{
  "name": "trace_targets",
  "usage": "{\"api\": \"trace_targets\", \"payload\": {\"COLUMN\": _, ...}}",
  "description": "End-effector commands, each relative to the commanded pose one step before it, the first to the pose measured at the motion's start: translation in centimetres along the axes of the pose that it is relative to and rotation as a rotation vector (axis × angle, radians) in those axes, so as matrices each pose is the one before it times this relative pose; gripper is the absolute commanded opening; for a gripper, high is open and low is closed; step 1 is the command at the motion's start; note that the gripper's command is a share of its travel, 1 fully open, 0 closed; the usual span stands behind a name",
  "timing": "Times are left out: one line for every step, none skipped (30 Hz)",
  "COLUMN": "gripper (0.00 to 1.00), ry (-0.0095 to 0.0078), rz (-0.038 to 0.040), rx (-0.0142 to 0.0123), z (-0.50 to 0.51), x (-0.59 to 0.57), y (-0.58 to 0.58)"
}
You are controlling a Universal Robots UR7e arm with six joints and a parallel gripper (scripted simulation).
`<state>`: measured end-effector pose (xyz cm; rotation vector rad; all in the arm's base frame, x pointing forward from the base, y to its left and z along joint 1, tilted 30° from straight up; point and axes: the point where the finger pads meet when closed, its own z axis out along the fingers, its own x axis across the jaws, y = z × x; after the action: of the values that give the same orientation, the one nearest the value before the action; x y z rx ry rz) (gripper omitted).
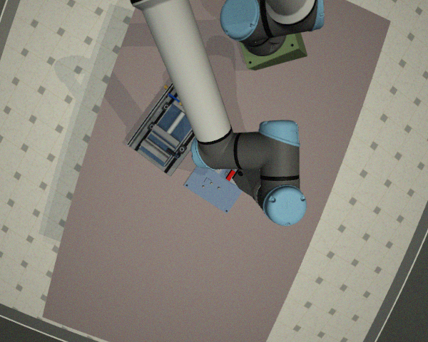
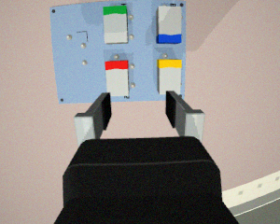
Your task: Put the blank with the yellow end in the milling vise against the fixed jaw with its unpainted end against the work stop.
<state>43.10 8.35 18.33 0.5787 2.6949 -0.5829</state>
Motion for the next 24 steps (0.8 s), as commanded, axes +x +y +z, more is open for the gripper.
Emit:
{"api": "trace_targets", "payload": {"gripper": 1.0, "ry": -0.00154, "rz": 0.00026, "rx": -0.00127, "z": 0.419, "x": -0.048, "y": 0.019}}
{"api": "trace_targets", "payload": {"gripper": 1.0, "ry": 0.0, "rz": 0.0, "rx": 0.0, "z": 0.0, "x": 0.0, "y": 0.0}}
{"api": "trace_targets", "payload": {"gripper": 1.0, "ry": 0.0, "rz": 0.0, "rx": 0.0, "z": 0.0, "x": 0.0, "y": 0.0}}
{"api": "trace_targets", "payload": {"gripper": 1.0, "ry": 0.0, "rz": 0.0, "rx": 0.0, "z": 0.0, "x": 0.0, "y": 0.0}}
{"api": "trace_targets", "payload": {"gripper": 1.0, "ry": 0.0, "rz": 0.0, "rx": 0.0, "z": 0.0, "x": 0.0, "y": 0.0}}
{"api": "trace_targets", "payload": {"gripper": 1.0, "ry": 0.0, "rz": 0.0, "rx": 0.0, "z": 0.0, "x": 0.0, "y": 0.0}}
{"api": "trace_targets", "payload": {"gripper": 1.0, "ry": 0.0, "rz": 0.0, "rx": 0.0, "z": 0.0, "x": 0.0, "y": 0.0}}
{"api": "trace_targets", "payload": {"gripper": 1.0, "ry": 0.0, "rz": 0.0, "rx": 0.0, "z": 0.0, "x": 0.0, "y": 0.0}}
{"api": "trace_targets", "payload": {"gripper": 1.0, "ry": 0.0, "rz": 0.0, "rx": 0.0, "z": 0.0, "x": 0.0, "y": 0.0}}
{"api": "trace_targets", "payload": {"gripper": 1.0, "ry": 0.0, "rz": 0.0, "rx": 0.0, "z": 0.0, "x": 0.0, "y": 0.0}}
{"api": "trace_targets", "payload": {"gripper": 1.0, "ry": 0.0, "rz": 0.0, "rx": 0.0, "z": 0.0, "x": 0.0, "y": 0.0}}
{"api": "trace_targets", "payload": {"gripper": 1.0, "ry": 0.00005, "rz": 0.00001, "rx": 0.00005, "z": -0.179, "x": 0.002, "y": 0.001}}
{"api": "trace_targets", "payload": {"gripper": 1.0, "ry": -0.00001, "rz": 0.0, "rx": -0.00001, "z": -0.158, "x": 0.001, "y": 0.002}}
{"api": "trace_targets", "payload": {"gripper": 1.0, "ry": -0.00001, "rz": 0.0, "rx": -0.00001, "z": -0.158, "x": 0.001, "y": 0.002}}
{"api": "trace_targets", "payload": {"gripper": 1.0, "ry": -0.00001, "rz": 0.0, "rx": -0.00001, "z": -0.158, "x": 0.001, "y": 0.002}}
{"api": "trace_targets", "payload": {"gripper": 1.0, "ry": -0.00001, "rz": 0.0, "rx": -0.00001, "z": -0.158, "x": 0.001, "y": 0.002}}
{"api": "trace_targets", "payload": {"gripper": 1.0, "ry": 0.0, "rz": 0.0, "rx": 0.0, "z": 0.0, "x": 0.0, "y": 0.0}}
{"api": "trace_targets", "payload": {"gripper": 1.0, "ry": 0.0, "rz": 0.0, "rx": 0.0, "z": 0.0, "x": 0.0, "y": 0.0}}
{"api": "trace_targets", "payload": {"gripper": 1.0, "ry": 0.0, "rz": 0.0, "rx": 0.0, "z": 0.0, "x": 0.0, "y": 0.0}}
{"api": "trace_targets", "payload": {"gripper": 1.0, "ry": 0.0, "rz": 0.0, "rx": 0.0, "z": 0.0, "x": 0.0, "y": 0.0}}
{"api": "trace_targets", "payload": {"gripper": 1.0, "ry": 0.0, "rz": 0.0, "rx": 0.0, "z": 0.0, "x": 0.0, "y": 0.0}}
{"api": "trace_targets", "payload": {"gripper": 1.0, "ry": 0.0, "rz": 0.0, "rx": 0.0, "z": 0.0, "x": 0.0, "y": 0.0}}
{"api": "trace_targets", "payload": {"gripper": 1.0, "ry": 0.0, "rz": 0.0, "rx": 0.0, "z": 0.0, "x": 0.0, "y": 0.0}}
{"api": "trace_targets", "payload": {"gripper": 1.0, "ry": 0.0, "rz": 0.0, "rx": 0.0, "z": 0.0, "x": 0.0, "y": 0.0}}
